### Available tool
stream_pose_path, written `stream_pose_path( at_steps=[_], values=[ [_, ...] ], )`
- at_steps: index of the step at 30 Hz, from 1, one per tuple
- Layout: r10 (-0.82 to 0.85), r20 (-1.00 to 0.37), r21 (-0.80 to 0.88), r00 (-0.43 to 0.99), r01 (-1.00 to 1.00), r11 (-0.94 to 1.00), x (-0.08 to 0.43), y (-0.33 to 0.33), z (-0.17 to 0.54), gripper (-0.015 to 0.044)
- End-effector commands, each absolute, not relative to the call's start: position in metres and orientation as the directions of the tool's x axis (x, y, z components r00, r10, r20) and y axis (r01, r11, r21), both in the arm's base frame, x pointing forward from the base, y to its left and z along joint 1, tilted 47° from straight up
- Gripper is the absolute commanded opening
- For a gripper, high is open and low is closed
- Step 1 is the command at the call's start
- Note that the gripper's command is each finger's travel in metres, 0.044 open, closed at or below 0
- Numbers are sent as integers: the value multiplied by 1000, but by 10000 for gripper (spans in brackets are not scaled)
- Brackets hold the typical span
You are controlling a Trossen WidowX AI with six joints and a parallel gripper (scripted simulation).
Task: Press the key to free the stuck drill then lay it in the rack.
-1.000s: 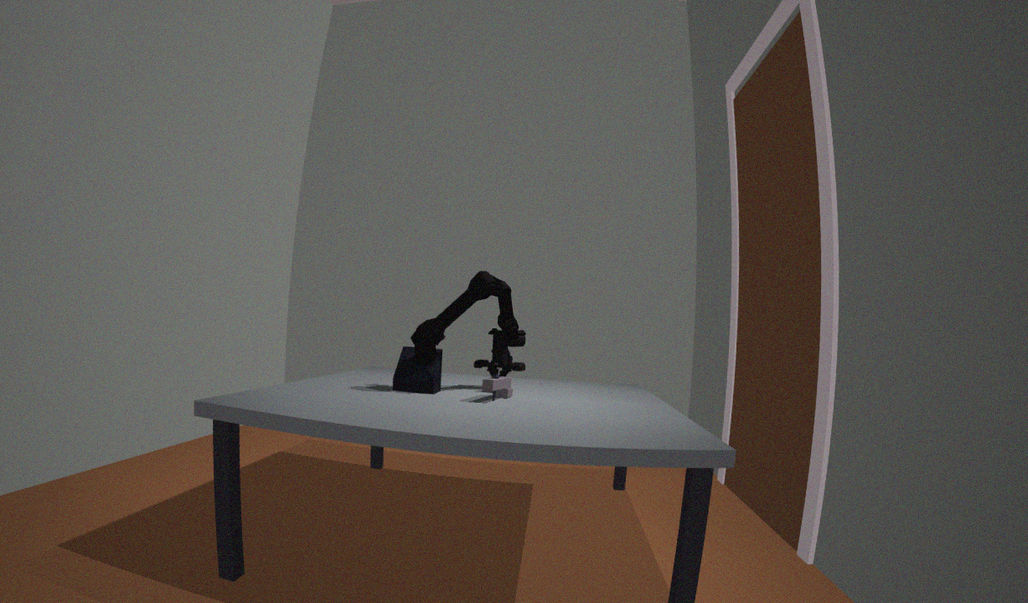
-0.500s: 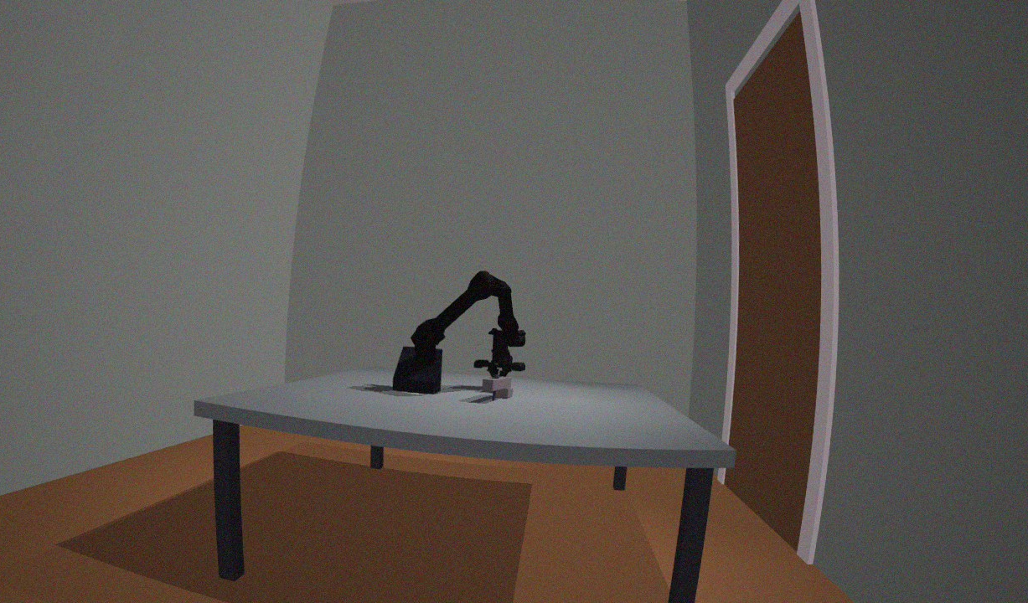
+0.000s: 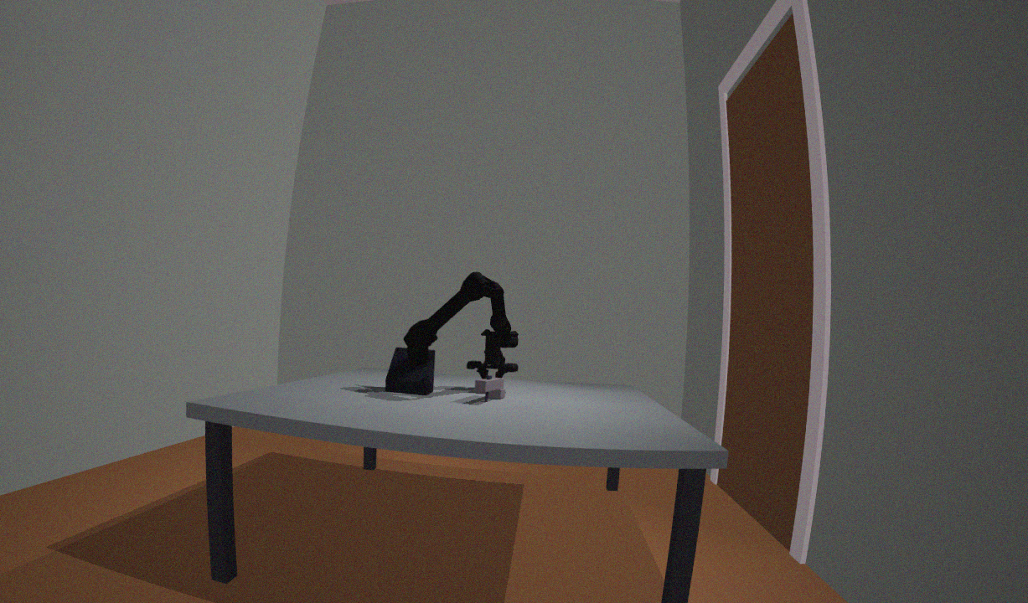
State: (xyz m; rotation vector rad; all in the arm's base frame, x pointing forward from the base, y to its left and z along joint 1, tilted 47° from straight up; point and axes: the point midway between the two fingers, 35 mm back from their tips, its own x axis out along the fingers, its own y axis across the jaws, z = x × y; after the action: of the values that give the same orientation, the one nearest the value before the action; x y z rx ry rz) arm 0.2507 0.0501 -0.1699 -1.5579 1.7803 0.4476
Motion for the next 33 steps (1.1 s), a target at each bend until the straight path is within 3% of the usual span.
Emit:
stream_pose_path(
  at_steps=[1,8,27,33],
  values=[
    [-707,-707,-188,-19,-959,213,250,50,-170,263],
    [-708,-706,-187,-20,-959,214,250,52,-168,440],
    [-717,-697,-190,-24,-958,217,250,103,-119,440],
    [-630,-768,-498,111,-723,479,229,139,-99,440]
  ],
)
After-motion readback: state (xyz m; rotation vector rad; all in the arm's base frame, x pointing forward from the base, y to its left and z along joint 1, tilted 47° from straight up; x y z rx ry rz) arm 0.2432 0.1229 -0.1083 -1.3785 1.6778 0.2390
